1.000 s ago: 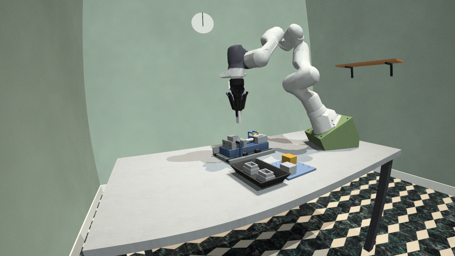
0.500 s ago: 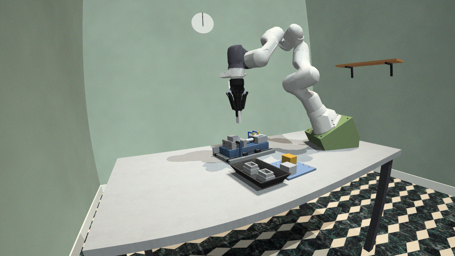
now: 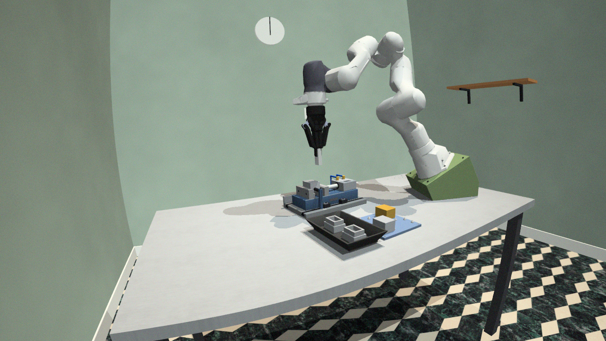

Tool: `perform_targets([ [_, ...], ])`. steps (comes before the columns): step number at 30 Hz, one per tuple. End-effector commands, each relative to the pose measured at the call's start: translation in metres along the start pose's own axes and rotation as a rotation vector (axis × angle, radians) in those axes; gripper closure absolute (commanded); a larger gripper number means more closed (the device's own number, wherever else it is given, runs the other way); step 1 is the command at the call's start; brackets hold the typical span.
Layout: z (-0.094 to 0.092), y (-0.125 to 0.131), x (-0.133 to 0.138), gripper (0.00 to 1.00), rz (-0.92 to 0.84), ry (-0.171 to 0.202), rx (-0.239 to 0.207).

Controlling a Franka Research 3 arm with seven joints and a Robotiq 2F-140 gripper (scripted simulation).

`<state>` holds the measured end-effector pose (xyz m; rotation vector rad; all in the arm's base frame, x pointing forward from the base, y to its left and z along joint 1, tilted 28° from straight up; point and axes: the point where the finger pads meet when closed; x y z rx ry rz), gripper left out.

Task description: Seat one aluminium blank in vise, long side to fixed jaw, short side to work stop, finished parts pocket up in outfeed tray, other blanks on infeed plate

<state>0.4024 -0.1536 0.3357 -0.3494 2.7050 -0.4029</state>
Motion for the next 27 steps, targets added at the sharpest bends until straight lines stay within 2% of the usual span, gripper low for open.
perform_targets([
  [1, 0.005, -0.001, 0.0, 1.0, -0.004, -0.001, 0.002],
  [27, 0.044, -0.001, 0.0, 1.0, -0.004, -0.001, 0.002],
])
Point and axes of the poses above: the point where the finger pads meet when closed, its own z axis out along the fingers, its own x axis across the jaws, y = z × x, and after that the axes turned 15 degrees about -z, right-handed
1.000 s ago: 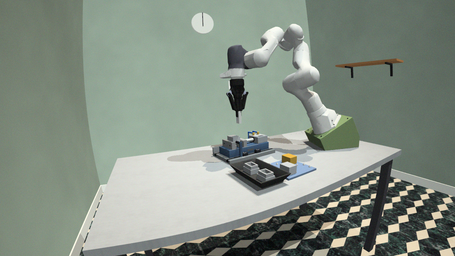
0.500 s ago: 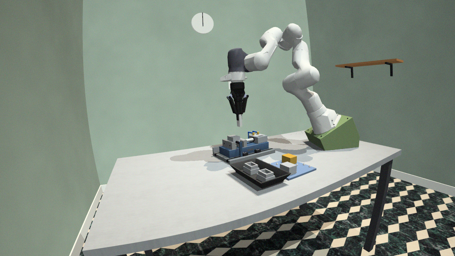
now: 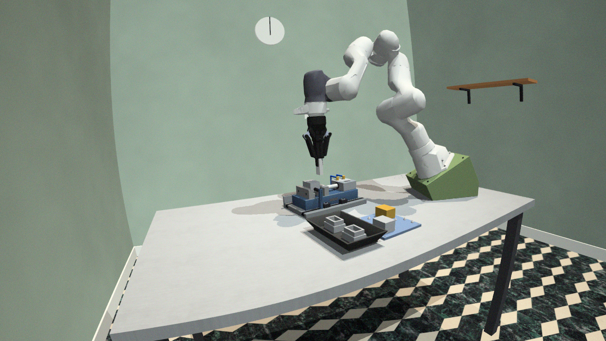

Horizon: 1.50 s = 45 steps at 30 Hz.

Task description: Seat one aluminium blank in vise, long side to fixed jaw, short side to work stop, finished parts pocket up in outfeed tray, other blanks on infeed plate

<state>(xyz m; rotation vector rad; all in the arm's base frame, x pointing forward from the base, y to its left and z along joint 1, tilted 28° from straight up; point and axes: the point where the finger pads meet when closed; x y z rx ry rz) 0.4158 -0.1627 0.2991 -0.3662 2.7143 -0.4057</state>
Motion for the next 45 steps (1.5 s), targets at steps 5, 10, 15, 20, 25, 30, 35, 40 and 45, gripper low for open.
perform_targets([
  [5, 0.01, -0.002, -0.003, 1.0, 0.008, -0.011, 0.005],
  [10, 0.015, -0.002, -0.003, 1.0, 0.008, -0.011, 0.005],
  [15, 0.017, -0.002, -0.003, 1.0, 0.008, -0.011, 0.005],
  [20, 0.018, -0.002, -0.003, 1.0, 0.008, -0.011, 0.005],
  [25, 0.018, -0.002, -0.003, 1.0, 0.008, -0.011, 0.005],
  [30, 0.018, -0.002, -0.003, 1.0, 0.008, -0.011, 0.005],
  [35, 0.018, -0.002, -0.003, 1.0, 0.008, -0.011, 0.005],
  [40, 0.018, -0.002, -0.003, 1.0, 0.008, -0.011, 0.005],
  [45, 0.018, -0.002, -0.003, 1.0, 0.008, -0.011, 0.005],
])
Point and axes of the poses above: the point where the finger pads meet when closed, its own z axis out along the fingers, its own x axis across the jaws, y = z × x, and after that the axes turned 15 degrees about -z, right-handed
